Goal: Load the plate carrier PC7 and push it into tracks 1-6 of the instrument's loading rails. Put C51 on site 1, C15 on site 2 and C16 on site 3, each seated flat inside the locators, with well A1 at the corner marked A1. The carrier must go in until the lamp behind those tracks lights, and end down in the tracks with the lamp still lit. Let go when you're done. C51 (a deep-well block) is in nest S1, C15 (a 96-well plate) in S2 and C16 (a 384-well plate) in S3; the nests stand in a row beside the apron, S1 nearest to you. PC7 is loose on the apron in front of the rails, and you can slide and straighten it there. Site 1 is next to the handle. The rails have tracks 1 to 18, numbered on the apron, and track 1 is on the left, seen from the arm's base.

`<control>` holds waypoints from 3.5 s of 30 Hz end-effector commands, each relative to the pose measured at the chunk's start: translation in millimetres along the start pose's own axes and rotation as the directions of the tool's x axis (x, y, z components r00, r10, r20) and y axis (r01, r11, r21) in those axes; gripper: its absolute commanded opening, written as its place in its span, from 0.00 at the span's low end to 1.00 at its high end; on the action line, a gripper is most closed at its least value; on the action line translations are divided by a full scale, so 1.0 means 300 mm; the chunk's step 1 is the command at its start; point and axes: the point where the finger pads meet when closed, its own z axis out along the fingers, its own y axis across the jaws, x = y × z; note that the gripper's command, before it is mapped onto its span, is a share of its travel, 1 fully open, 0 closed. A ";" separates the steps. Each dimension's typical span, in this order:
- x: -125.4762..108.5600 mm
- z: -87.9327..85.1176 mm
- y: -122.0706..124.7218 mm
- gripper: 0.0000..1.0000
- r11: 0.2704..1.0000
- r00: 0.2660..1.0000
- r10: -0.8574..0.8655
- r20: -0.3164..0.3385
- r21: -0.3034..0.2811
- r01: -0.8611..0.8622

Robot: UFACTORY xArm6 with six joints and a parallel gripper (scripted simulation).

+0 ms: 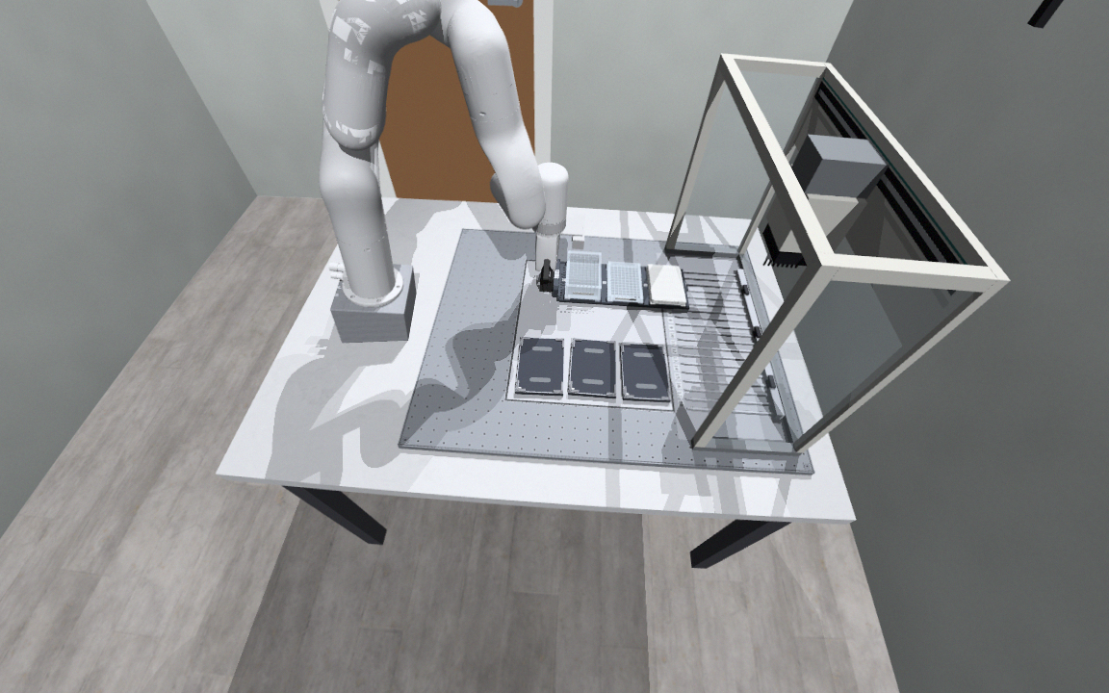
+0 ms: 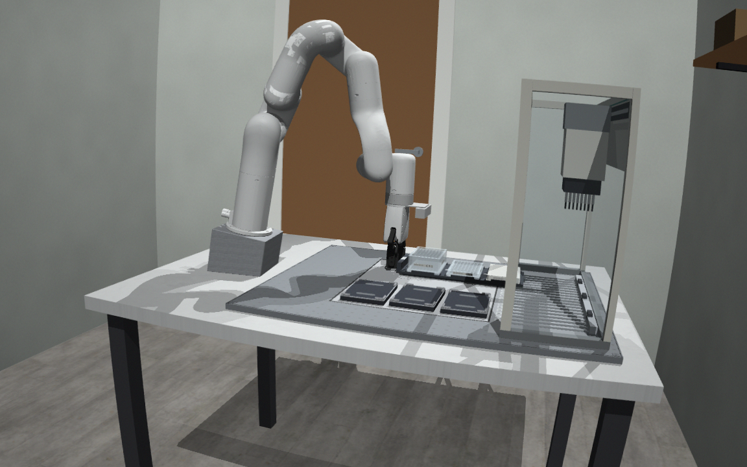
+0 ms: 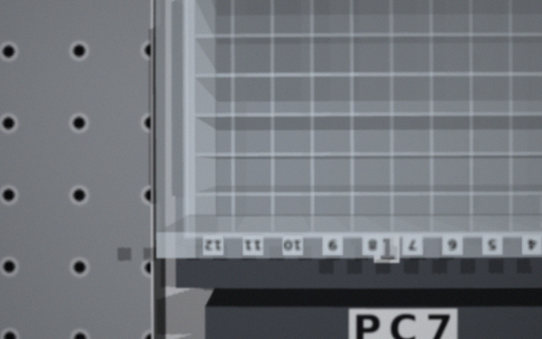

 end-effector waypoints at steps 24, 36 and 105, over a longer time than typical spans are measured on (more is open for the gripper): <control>0.086 -0.004 -0.002 0.82 1.000 1.000 0.000 -0.003 0.002 0.000; 0.120 -0.004 -0.002 0.82 1.000 1.000 0.000 -0.003 0.002 0.000; 0.324 -0.005 -0.002 0.82 1.000 1.000 0.000 -0.004 0.002 0.000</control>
